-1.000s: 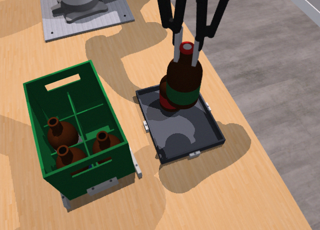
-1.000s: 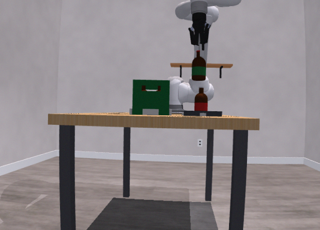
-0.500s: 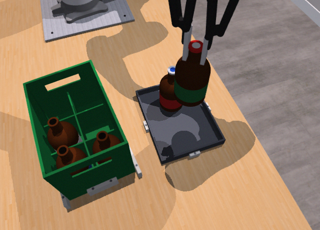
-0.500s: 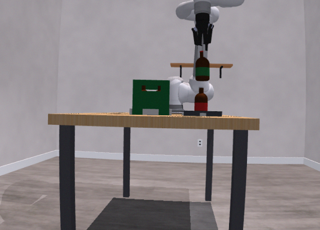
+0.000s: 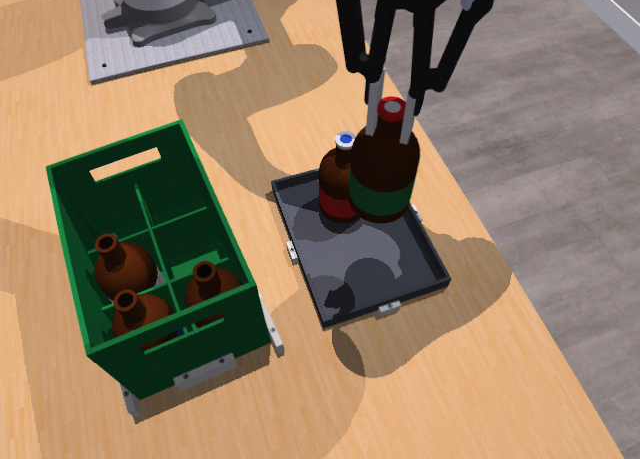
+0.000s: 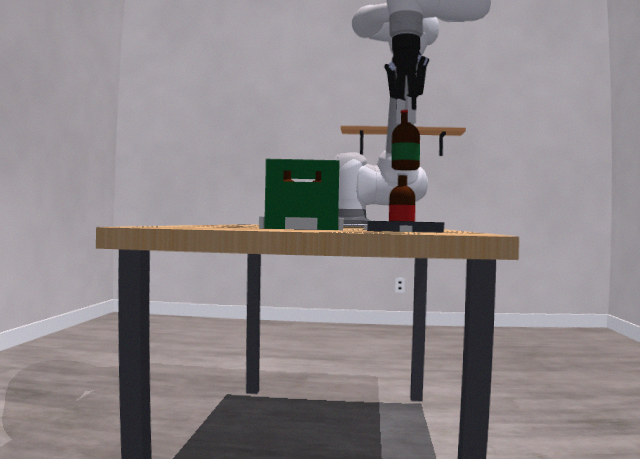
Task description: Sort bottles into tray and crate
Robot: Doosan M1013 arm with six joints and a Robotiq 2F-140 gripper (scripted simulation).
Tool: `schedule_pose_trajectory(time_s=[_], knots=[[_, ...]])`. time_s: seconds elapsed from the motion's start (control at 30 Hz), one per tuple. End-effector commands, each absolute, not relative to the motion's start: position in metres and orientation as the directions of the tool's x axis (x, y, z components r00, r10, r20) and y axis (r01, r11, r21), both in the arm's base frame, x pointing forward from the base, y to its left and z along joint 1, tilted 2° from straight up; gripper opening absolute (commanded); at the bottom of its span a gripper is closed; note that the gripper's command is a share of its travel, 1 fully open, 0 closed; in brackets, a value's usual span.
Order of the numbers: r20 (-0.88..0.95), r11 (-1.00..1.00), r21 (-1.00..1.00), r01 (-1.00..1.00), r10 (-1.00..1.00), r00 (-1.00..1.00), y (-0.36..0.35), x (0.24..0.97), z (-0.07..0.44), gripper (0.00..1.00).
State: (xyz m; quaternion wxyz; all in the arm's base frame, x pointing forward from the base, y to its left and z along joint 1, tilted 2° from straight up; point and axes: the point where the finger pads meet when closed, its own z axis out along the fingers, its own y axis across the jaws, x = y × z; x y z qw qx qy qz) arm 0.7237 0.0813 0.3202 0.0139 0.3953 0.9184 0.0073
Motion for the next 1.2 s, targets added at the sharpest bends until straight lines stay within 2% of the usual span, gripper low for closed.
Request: schedule_pose_trajectory(time_s=[0.0,1.17], knots=[[-0.020,0.687,0.024,0.727,0.727,-0.686,0.081,0.724,0.315,0.00],[-0.020,0.686,0.024,0.727,0.727,-0.686,0.081,0.727,0.267,0.00]])
